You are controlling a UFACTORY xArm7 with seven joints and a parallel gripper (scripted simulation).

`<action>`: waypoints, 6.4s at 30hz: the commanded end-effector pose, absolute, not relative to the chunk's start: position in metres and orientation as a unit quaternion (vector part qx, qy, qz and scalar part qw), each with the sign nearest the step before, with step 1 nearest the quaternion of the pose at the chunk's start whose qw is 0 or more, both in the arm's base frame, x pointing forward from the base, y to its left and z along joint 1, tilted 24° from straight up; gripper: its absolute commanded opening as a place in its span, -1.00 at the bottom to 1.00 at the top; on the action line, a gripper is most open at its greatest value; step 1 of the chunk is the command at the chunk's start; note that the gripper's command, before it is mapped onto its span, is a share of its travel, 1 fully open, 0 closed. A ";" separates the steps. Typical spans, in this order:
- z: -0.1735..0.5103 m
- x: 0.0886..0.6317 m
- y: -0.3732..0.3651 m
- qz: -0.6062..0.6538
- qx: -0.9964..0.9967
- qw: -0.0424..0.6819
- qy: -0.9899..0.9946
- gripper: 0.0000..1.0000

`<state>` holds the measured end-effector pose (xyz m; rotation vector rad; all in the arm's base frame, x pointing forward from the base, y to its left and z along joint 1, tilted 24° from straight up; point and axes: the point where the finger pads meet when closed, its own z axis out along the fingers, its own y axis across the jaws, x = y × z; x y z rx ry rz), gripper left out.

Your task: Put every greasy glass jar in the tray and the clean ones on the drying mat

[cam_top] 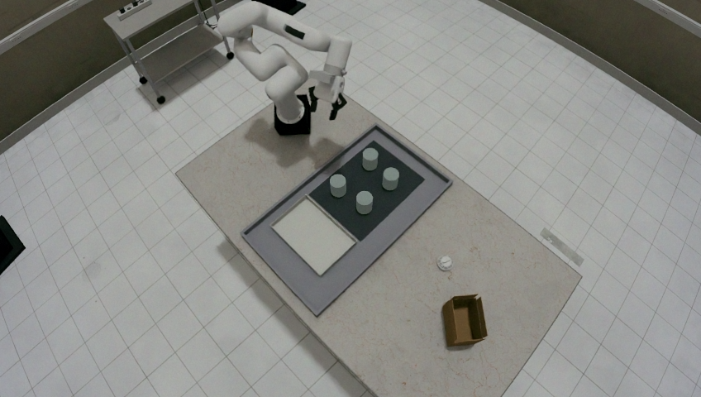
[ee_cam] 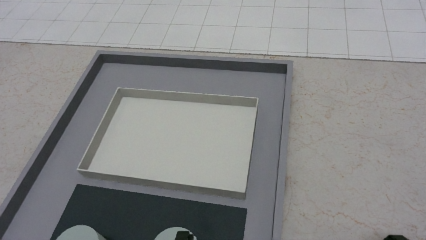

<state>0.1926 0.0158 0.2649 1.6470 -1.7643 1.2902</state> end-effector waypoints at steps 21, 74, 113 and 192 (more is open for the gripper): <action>0.265 0.195 0.022 0.450 0.610 0.201 -0.621 1.00; 0.289 0.256 0.096 0.180 0.921 0.136 -0.318 1.00; 0.287 0.341 0.065 0.053 0.991 0.041 -0.112 1.00; 0.250 0.400 0.000 0.000 1.000 0.000 0.000 1.00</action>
